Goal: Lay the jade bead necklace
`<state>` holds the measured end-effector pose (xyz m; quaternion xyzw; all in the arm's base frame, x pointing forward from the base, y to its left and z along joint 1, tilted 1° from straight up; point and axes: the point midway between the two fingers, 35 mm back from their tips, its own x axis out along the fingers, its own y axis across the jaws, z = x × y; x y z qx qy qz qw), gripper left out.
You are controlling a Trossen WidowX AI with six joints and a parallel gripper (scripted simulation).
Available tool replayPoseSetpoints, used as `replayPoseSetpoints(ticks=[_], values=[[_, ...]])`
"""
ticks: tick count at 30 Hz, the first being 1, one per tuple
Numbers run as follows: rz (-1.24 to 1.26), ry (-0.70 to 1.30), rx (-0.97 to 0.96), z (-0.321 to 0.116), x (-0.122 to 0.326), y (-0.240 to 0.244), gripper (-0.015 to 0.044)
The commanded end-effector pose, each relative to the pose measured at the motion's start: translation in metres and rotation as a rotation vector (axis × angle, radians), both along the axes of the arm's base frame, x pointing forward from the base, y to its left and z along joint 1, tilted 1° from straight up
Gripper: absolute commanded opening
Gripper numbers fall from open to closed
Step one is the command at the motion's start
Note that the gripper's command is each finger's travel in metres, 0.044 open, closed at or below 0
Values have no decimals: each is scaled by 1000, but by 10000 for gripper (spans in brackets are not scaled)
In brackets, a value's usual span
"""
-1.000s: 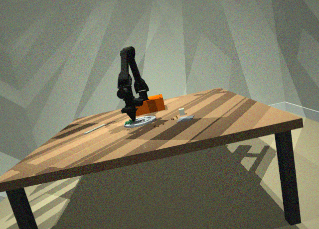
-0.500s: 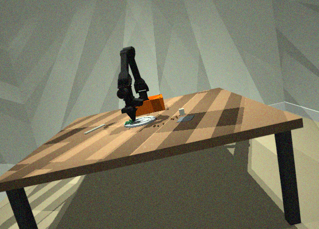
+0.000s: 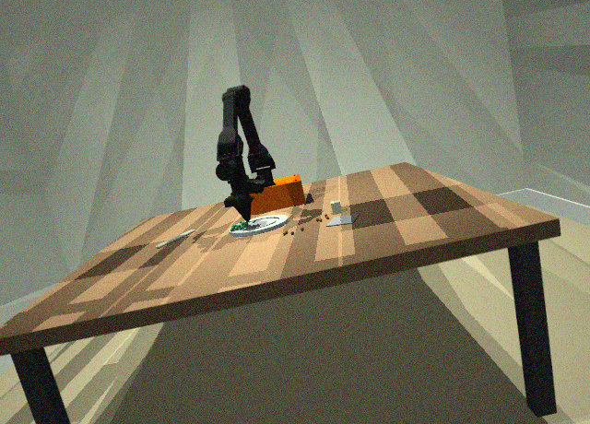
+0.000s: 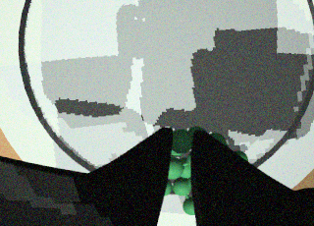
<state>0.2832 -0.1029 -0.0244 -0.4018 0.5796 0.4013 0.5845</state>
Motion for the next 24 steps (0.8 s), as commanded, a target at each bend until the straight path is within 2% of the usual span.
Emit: replayPoseSetpoints(ticks=[1,7,24], values=[[-5,-10,-5,6,2,-1,0],[-5,-10,-5,6,3,1,0],[-5,-11,0,6,10,56,0]])
